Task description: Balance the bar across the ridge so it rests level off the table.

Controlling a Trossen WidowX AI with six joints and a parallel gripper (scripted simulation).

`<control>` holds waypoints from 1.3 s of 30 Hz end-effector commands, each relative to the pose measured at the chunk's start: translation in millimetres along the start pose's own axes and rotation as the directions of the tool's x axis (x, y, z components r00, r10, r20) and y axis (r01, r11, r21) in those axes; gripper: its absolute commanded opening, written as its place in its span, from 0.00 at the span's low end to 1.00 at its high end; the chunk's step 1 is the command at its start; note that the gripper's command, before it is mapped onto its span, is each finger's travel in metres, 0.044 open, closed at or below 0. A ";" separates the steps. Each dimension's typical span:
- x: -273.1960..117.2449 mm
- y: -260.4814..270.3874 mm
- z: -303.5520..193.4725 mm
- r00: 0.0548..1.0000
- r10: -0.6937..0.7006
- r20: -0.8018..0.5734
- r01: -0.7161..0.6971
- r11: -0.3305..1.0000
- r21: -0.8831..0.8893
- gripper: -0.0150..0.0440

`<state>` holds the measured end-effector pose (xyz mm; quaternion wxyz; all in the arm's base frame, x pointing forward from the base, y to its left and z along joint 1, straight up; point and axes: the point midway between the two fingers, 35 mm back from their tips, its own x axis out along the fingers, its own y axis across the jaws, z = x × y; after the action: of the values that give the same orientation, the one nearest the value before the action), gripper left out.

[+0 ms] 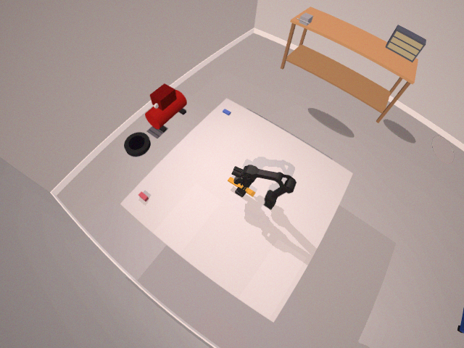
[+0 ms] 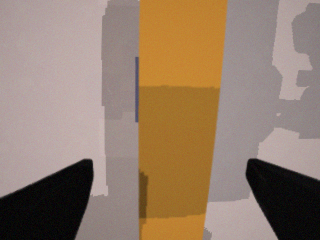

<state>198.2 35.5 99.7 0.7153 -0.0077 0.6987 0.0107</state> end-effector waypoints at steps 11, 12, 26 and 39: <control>-93.0 0.2 1.3 1.000 0.000 0.000 0.000 1.000 0.000 1.00; -98.2 0.1 0.4 1.000 0.000 0.000 0.000 1.000 0.000 1.00; -99.9 0.0 0.0 1.000 0.000 0.000 0.000 1.000 0.000 1.00; -99.9 0.0 0.0 1.000 0.000 0.000 0.000 1.000 0.000 1.00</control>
<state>196.2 35.0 199.6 0.7163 -0.0078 0.6977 0.0106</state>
